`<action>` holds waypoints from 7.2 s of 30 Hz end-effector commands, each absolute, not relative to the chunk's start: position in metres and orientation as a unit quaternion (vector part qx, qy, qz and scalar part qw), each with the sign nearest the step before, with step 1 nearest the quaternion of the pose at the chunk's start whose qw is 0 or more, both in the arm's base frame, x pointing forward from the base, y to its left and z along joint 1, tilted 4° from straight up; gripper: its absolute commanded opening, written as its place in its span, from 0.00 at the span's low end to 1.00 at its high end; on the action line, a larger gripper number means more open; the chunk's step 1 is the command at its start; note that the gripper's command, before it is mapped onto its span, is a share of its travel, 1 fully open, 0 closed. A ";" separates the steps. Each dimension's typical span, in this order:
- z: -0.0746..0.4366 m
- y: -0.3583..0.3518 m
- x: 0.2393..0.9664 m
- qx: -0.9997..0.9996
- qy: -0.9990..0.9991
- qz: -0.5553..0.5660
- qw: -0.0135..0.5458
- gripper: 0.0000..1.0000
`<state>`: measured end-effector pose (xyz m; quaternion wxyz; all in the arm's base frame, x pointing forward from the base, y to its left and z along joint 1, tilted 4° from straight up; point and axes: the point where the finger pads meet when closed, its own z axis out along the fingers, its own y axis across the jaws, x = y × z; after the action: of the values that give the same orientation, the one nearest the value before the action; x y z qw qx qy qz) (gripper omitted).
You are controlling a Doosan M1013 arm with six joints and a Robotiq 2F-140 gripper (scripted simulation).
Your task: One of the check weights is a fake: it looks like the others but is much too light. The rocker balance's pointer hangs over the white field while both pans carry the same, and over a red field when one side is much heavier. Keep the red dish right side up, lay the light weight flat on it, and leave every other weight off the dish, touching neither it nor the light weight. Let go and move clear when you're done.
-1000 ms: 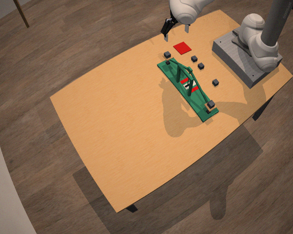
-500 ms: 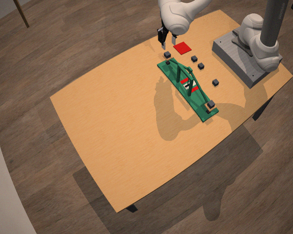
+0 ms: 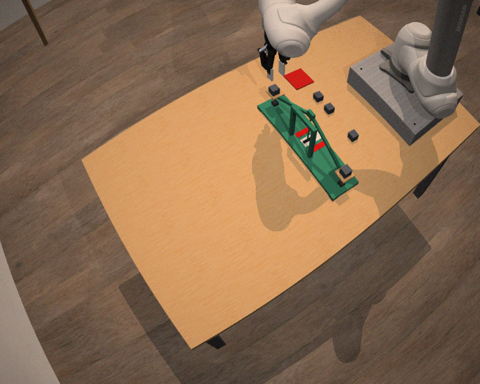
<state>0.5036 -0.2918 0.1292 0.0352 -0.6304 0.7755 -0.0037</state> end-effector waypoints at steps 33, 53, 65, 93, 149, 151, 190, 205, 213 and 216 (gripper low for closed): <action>0.115 -0.293 0.510 -0.629 0.776 -0.008 0.037 0.35; 0.087 -0.292 0.512 -0.629 0.776 -0.008 0.037 0.35; 0.079 -0.292 0.513 -0.629 0.776 -0.008 0.037 0.35; 0.077 -0.292 0.513 -0.629 0.776 -0.008 0.037 0.35; 0.077 -0.291 0.513 -0.629 0.776 -0.008 0.037 0.35; 0.077 -0.291 0.513 -0.629 0.776 -0.008 0.037 0.35; 0.077 -0.289 0.514 -0.629 0.776 -0.008 0.037 0.35; 0.077 -0.289 0.514 -0.629 0.776 -0.008 0.037 0.35; 0.077 -0.289 0.514 -0.629 0.776 -0.008 0.037 0.35; 0.077 -0.289 0.514 -0.629 0.776 -0.008 0.037 0.35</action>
<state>0.5128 -0.2915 0.0811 0.0356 -0.6309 0.7750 -0.0077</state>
